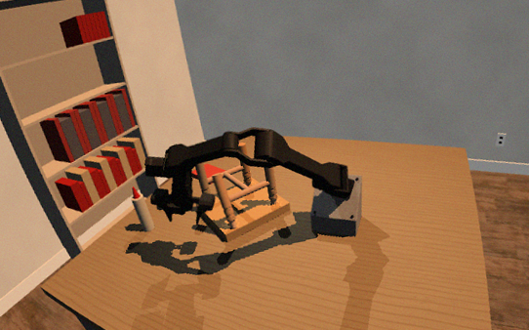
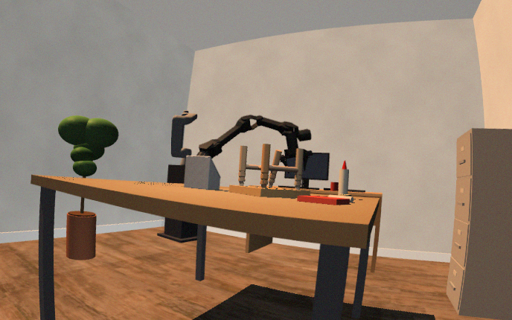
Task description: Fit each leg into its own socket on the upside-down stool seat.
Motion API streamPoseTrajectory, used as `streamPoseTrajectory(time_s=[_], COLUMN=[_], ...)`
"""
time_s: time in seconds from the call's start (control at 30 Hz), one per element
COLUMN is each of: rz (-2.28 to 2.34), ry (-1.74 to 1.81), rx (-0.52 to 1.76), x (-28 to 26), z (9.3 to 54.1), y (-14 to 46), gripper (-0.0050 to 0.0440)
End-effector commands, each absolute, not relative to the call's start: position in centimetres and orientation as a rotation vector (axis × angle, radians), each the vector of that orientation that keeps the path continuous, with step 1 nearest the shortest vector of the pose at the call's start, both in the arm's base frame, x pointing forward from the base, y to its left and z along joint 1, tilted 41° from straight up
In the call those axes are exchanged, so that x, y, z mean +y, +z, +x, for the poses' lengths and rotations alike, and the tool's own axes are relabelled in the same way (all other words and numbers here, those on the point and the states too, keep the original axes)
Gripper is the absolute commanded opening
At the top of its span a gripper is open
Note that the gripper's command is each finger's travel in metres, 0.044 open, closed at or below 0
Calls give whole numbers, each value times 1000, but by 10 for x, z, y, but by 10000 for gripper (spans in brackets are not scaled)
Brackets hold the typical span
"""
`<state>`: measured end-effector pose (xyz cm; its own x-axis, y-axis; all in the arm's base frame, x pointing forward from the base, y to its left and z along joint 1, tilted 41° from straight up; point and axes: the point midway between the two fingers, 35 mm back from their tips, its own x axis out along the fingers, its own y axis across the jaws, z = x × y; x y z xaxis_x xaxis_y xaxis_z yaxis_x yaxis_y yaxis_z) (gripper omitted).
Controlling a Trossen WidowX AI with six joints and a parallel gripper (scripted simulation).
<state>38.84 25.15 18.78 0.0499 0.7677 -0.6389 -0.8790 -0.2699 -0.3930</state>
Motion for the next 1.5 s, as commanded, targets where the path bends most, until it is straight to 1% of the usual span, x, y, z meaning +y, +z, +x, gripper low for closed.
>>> streamPoseTrajectory(time_s=[0.0,0.57,0.63,1.0,1.07,1.1,1.37,1.47], rz=[-940,-935,-891,-731,-731,-688,-550,-535], ry=[1590,1579,1489,1196,1196,1122,892,866], rx=[159,175,297,615,615,680,858,875], x=[252,248,216,127,127,107,51,45], z=[388,389,391,381,381,375,351,348], y=[188,189,195,210,210,213,220,220], gripper=[440,440,440,440,440,440,440,440])
